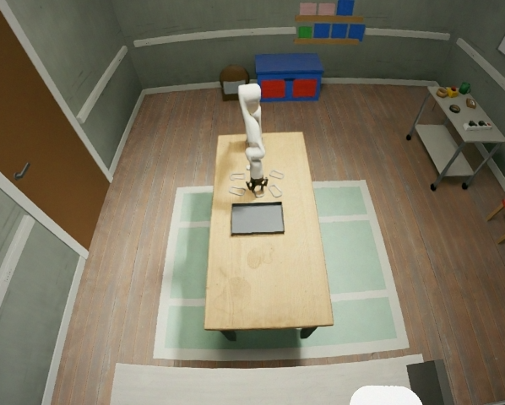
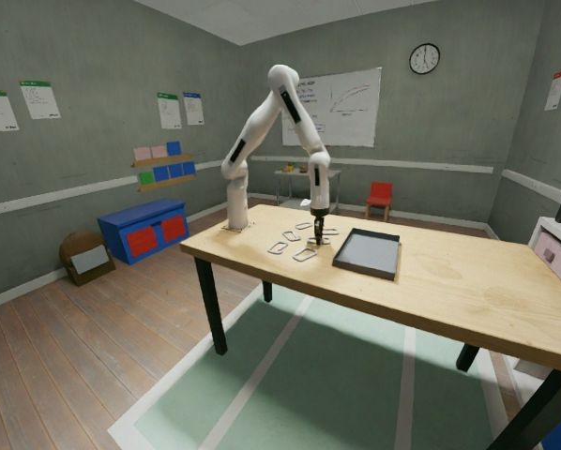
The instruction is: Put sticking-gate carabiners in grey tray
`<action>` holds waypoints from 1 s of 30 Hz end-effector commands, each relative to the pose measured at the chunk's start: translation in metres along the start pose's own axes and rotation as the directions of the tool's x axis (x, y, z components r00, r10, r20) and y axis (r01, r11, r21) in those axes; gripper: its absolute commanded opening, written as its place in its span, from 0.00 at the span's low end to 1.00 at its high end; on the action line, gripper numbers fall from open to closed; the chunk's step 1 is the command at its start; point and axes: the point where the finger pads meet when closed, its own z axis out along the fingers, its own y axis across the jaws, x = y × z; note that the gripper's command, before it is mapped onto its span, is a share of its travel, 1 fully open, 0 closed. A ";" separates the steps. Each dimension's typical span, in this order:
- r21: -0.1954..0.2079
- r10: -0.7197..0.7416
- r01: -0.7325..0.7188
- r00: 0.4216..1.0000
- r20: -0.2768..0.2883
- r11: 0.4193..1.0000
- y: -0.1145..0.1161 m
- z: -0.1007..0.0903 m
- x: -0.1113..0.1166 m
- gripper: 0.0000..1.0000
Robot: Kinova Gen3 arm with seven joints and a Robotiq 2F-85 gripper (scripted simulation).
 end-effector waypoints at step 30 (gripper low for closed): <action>0.000 0.000 0.000 1.000 0.002 1.000 0.000 -0.001 -0.001 1.00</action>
